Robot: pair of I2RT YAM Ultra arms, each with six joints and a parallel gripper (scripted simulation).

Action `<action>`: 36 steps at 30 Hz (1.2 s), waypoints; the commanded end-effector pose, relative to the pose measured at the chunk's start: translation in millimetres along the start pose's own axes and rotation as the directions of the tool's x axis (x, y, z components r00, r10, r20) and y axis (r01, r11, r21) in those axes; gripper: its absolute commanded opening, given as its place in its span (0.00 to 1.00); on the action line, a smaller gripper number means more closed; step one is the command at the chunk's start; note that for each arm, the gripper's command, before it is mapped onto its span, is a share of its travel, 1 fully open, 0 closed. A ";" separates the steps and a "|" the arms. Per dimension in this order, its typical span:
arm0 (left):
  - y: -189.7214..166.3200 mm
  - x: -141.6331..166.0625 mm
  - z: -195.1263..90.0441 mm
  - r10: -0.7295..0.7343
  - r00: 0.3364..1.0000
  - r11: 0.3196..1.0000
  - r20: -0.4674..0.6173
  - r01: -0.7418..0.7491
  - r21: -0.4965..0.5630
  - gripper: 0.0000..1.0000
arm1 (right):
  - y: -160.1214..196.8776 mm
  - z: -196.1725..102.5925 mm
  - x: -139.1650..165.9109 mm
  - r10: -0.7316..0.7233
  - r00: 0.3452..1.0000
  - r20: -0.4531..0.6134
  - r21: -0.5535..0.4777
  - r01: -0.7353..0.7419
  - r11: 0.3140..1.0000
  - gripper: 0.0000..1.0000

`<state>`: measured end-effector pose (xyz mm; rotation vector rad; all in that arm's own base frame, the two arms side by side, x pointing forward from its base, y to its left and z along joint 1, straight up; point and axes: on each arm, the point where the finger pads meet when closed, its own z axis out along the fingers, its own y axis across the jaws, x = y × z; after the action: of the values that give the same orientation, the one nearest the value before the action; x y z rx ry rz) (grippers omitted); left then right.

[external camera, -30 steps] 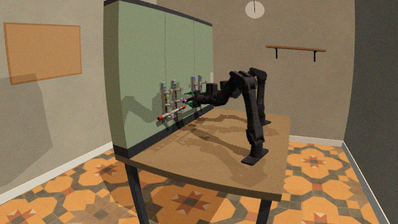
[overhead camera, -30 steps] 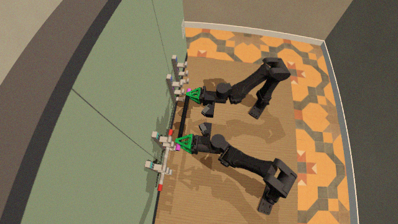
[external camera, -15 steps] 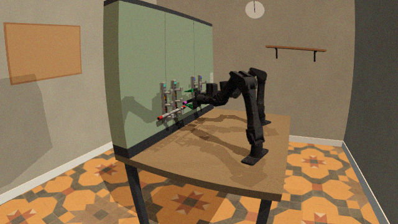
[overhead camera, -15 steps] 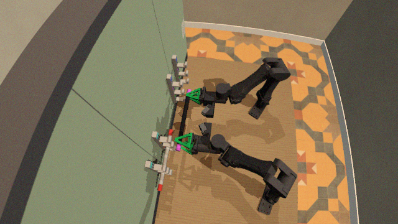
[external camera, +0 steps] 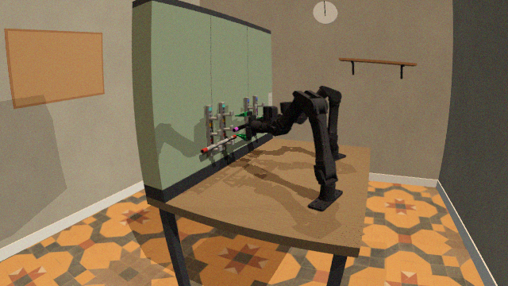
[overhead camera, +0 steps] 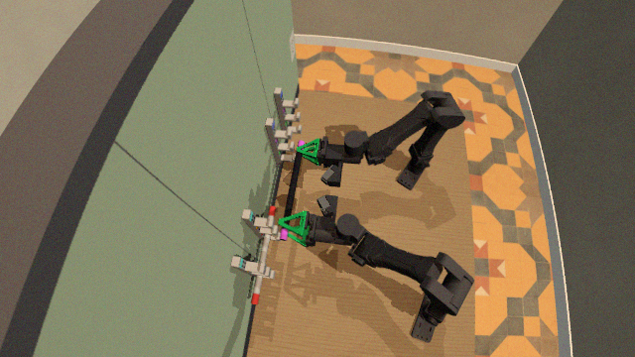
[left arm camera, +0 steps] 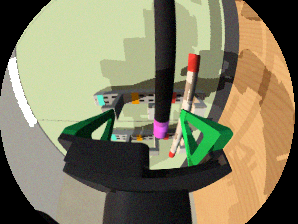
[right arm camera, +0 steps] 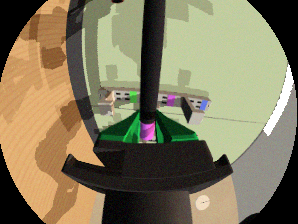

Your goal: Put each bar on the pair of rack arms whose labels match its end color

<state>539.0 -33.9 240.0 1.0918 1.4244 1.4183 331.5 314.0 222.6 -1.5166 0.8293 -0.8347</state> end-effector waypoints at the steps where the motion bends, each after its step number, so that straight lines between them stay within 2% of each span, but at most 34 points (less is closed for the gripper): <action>1: 6.3 -0.3 -1.5 -0.021 1.000 1.000 -0.001 0.021 -0.020 1.00 | -40.7 -1.3 0.1 0.055 0.999 0.000 0.087 -0.054 0.995 0.00; 26: 6.3 -0.3 -1.5 -0.021 1.000 1.000 -0.001 0.021 -0.020 1.00 | -45.1 -4.2 -1.2 0.055 0.999 0.000 0.087 -0.054 0.995 0.00; 36: 6.0 -0.4 -19.6 -0.021 1.000 1.000 -0.001 0.021 -0.020 1.00 | -44.1 -5.3 -2.5 0.055 0.999 0.000 0.087 -0.054 0.995 0.00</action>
<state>529.5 -35.8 222.1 1.1281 1.4449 1.4130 330.2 315.3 229.3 -1.5191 0.8305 -0.8366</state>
